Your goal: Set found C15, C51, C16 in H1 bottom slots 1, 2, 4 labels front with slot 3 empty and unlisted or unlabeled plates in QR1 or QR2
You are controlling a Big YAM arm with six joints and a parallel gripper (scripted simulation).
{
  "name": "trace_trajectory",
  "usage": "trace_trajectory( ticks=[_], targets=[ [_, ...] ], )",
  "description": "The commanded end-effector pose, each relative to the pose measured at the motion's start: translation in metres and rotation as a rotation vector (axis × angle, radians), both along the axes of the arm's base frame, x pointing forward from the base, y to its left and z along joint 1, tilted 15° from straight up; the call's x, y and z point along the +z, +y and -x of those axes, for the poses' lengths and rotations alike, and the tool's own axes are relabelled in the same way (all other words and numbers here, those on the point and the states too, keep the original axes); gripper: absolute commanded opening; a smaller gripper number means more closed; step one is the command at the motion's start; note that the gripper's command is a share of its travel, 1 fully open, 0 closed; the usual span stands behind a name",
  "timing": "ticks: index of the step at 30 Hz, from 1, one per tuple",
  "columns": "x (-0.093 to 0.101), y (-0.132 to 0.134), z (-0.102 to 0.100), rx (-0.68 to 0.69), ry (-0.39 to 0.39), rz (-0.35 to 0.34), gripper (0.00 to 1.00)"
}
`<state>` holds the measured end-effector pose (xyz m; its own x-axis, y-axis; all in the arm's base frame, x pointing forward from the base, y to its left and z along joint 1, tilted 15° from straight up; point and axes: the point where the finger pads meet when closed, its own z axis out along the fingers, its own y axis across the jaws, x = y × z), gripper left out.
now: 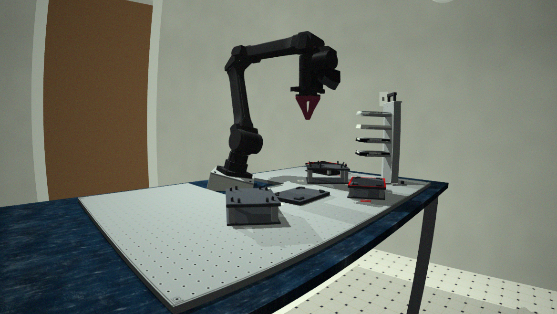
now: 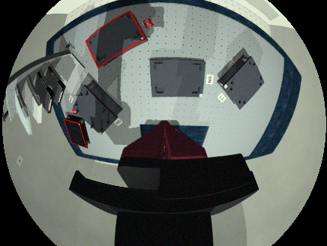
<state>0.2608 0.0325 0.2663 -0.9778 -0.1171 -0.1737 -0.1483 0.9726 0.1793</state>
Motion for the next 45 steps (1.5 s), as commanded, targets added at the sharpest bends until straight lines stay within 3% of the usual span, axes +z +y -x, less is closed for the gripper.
trace_trajectory(
  ticks=[1,2,6,7,8,21,23,24,25,32,40,41,42,45],
  targets=[
    [0.03,0.011,-0.007,-0.033,-0.079,-0.009,0.0],
    [0.011,0.015,0.001,-0.025,-0.052,-0.017,0.0],
    [0.013,0.021,0.003,-0.011,-0.08,-0.03,0.0],
    [0.029,0.025,-0.002,-0.004,-0.13,-0.039,0.0],
    [0.014,0.028,0.005,0.003,-0.109,-0.042,0.0],
    [0.022,0.069,0.016,0.09,-0.295,-0.113,0.0],
    [0.022,0.069,0.016,0.09,-0.295,-0.113,0.0],
    [0.038,0.073,0.013,0.097,-0.34,-0.125,0.0],
    [0.023,0.075,0.017,0.103,-0.324,-0.124,0.0],
    [0.028,0.096,0.023,0.15,-0.424,-0.166,0.0],
    [0.028,0.092,0.021,0.191,-0.517,-0.188,0.0],
    [0.037,0.092,0.02,0.199,-0.548,-0.197,0.0],
    [0.028,0.092,0.021,0.205,-0.546,-0.198,0.0],
    [0.028,0.092,0.021,0.226,-0.589,-0.213,0.0]
  ],
)
